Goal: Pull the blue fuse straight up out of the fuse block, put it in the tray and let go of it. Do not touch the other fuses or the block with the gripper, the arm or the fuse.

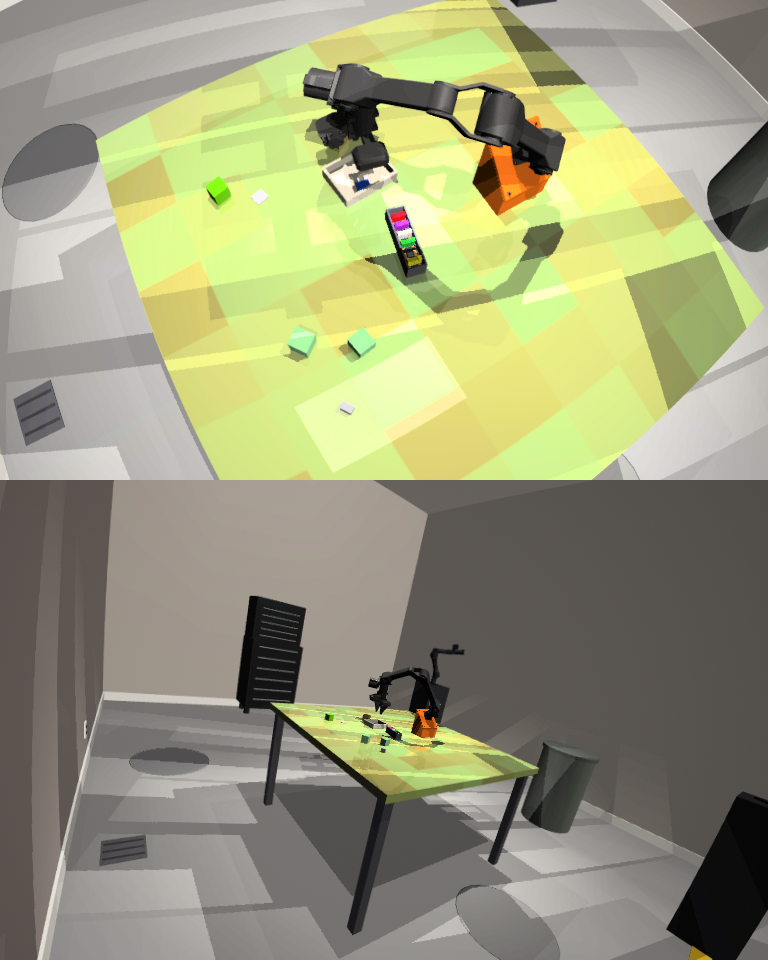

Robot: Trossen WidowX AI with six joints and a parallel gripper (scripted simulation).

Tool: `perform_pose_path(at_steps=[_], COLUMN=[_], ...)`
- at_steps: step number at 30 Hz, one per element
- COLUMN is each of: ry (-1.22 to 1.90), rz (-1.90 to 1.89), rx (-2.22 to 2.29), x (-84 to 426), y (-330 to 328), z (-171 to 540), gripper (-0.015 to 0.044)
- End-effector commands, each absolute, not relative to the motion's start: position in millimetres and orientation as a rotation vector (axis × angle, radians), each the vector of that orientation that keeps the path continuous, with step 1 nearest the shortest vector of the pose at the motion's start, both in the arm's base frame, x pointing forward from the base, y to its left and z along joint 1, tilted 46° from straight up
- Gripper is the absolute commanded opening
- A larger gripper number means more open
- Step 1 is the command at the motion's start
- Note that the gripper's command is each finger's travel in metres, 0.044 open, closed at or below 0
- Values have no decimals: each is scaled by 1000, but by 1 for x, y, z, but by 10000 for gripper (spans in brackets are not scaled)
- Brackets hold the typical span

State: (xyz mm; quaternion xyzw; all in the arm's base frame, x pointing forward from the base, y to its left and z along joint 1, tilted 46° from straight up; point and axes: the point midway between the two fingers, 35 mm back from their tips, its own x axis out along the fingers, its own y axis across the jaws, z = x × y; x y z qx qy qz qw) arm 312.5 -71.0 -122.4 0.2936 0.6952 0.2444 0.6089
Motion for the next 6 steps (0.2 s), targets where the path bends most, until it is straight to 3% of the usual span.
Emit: perform_pose_path(at_steps=[1,6], ry=[1606,1606], rz=[565,565], rx=[678,678], x=[313,313], y=[-71,-71], z=[-123,-123], gripper=[330,330])
